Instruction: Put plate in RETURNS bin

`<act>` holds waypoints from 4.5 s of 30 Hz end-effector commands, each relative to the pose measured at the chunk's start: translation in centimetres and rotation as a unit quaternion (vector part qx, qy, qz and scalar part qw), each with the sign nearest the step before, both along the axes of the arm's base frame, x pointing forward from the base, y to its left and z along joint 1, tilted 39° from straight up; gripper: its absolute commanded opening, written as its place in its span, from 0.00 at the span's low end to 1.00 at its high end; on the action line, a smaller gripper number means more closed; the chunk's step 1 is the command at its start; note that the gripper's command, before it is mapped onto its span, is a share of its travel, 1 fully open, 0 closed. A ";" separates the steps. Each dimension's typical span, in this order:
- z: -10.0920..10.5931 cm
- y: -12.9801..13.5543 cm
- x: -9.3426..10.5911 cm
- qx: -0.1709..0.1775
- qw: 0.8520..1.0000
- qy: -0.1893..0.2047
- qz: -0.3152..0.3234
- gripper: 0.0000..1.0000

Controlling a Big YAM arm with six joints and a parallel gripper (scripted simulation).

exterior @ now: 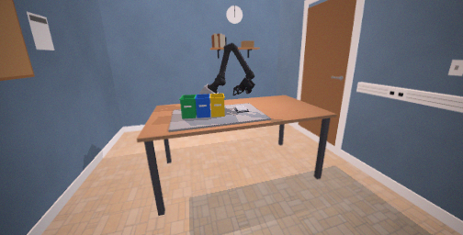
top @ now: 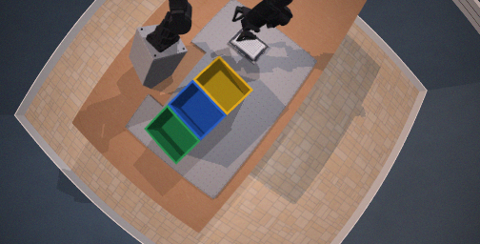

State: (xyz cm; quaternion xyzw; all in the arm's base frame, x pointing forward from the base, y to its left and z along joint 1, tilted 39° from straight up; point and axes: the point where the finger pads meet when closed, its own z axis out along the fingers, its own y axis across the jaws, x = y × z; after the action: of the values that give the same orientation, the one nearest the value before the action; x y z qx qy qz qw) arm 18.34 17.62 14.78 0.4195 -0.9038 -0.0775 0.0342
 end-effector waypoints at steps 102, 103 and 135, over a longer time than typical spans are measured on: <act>3.2 3.1 4.9 0.257 0.865 0.007 -0.432 1.00; 3.1 3.2 4.9 0.257 0.865 0.007 -0.432 1.00; -0.6 6.0 5.8 0.257 0.865 0.007 -0.432 1.00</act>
State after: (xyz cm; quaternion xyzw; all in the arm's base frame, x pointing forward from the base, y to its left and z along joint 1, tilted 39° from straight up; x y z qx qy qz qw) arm 24.24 23.09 14.89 -0.0135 -0.9417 -0.3171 -0.1120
